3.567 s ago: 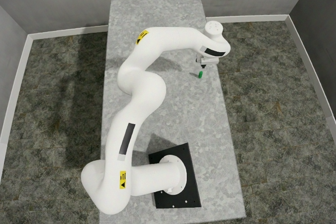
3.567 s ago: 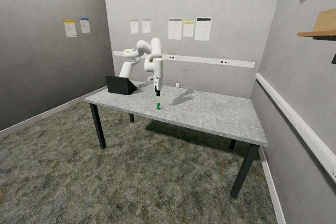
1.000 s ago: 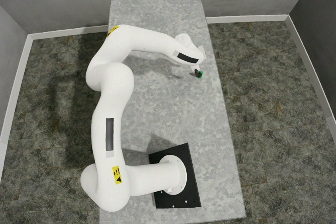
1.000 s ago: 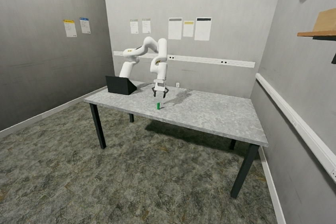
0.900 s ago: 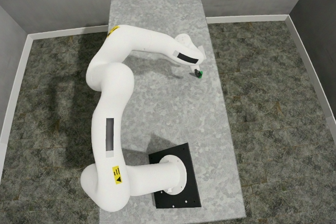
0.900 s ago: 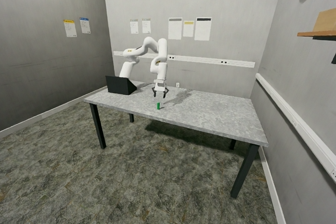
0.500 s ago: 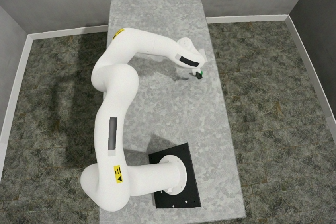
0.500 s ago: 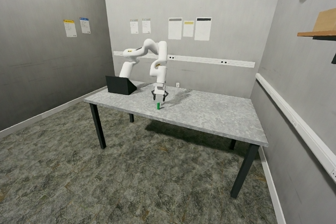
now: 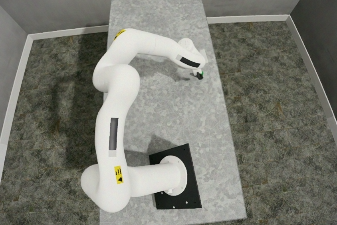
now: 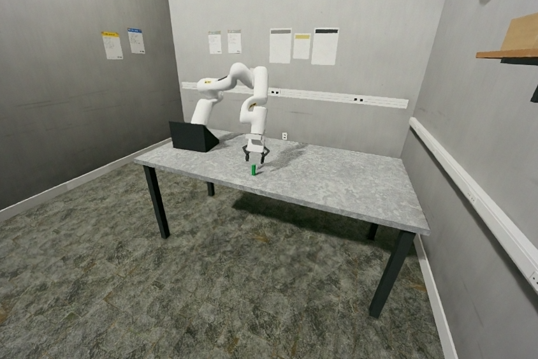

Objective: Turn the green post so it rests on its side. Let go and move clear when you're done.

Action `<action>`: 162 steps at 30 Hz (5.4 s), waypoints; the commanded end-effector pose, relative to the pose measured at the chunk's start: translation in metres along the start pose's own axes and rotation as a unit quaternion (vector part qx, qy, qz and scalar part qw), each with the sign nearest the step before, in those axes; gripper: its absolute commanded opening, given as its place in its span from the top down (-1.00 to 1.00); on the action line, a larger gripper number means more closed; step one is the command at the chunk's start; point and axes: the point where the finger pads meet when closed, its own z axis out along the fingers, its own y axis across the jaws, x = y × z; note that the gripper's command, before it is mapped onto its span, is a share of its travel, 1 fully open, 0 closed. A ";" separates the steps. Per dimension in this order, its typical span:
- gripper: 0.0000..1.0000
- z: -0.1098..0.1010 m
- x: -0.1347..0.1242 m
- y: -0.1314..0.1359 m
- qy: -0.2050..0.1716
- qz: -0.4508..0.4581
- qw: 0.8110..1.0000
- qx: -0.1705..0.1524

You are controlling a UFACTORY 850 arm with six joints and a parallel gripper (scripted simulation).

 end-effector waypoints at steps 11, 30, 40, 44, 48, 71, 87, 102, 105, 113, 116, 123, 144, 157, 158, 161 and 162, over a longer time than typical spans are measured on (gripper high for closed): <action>-1.00 -0.002 0.001 -0.002 0.001 0.000 1.000 0.001; -1.00 0.015 0.001 -0.002 0.001 0.000 1.000 0.001; 0.70 0.015 0.001 -0.002 0.001 0.000 1.000 0.001; 0.70 0.015 0.001 -0.002 0.001 0.000 1.000 0.001; 0.70 0.015 0.001 -0.002 0.001 0.000 1.000 0.001; 0.70 0.015 0.001 -0.002 0.001 0.000 1.000 0.001; 0.70 0.011 0.003 -0.002 0.001 0.000 1.000 0.001; 0.70 -0.005 0.009 -0.002 0.001 0.000 1.000 0.001; 0.70 -0.005 0.009 -0.002 0.001 0.000 1.000 0.001; 0.70 -0.005 0.009 -0.002 0.001 0.000 1.000 0.001; 0.70 -0.005 0.009 -0.002 0.001 0.000 1.000 0.001; 0.70 -0.005 0.009 -0.002 0.001 0.000 1.000 0.001; 0.70 -0.003 0.007 -0.007 -0.015 0.083 0.996 -0.026; 0.70 -0.003 0.008 -0.008 -0.012 0.218 0.972 -0.083; 0.70 -0.003 0.008 -0.007 -0.010 0.228 0.970 -0.087; 0.70 -0.004 0.010 -0.006 -0.005 0.254 0.962 -0.098; 0.70 -0.004 0.010 -0.006 -0.003 0.260 0.960 -0.101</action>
